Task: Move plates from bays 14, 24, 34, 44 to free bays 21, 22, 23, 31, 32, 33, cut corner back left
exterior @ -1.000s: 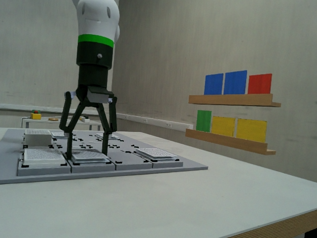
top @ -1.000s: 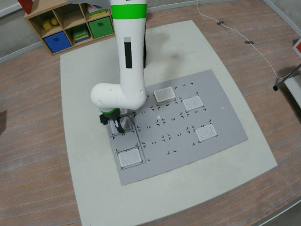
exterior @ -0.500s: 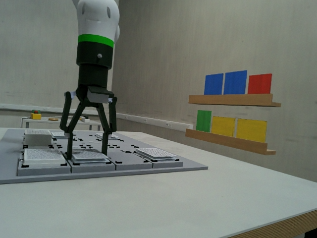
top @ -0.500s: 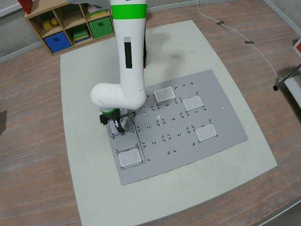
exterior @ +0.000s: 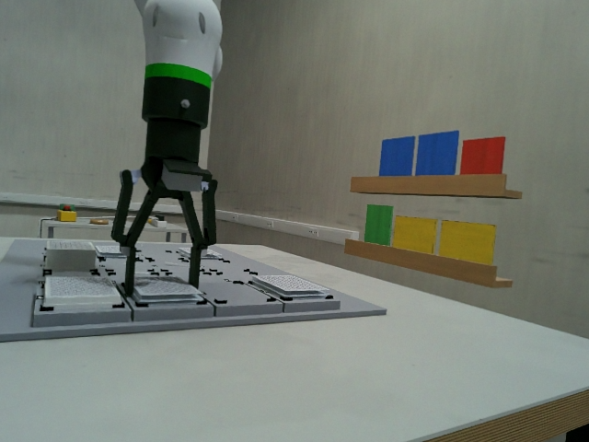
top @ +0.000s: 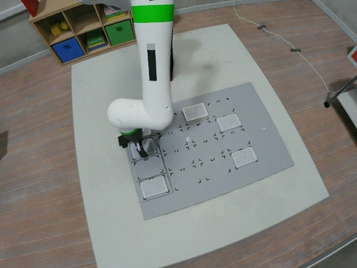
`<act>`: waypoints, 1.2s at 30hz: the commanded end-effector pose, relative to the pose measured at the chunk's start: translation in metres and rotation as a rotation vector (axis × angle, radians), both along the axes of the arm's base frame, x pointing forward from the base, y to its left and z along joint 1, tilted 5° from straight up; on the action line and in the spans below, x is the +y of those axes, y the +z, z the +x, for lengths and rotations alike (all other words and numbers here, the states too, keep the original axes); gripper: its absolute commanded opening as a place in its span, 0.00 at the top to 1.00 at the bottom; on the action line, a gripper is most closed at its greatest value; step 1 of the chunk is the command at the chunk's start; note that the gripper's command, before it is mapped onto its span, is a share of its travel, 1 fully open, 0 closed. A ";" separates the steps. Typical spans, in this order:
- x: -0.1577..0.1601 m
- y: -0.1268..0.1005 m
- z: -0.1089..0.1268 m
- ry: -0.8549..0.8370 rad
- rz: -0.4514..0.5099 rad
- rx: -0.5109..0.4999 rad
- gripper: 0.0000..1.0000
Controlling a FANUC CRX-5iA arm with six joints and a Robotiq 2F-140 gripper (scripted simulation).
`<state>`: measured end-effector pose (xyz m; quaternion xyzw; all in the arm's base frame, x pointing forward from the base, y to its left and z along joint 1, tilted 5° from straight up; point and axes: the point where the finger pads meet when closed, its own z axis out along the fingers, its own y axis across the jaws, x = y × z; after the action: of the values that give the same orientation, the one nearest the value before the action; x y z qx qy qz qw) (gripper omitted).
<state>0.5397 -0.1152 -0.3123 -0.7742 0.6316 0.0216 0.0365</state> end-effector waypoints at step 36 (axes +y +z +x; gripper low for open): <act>0.000 0.001 0.001 0.000 0.000 -0.002 0.42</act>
<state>0.5398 -0.1152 -0.3122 -0.7742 0.6316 0.0216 0.0365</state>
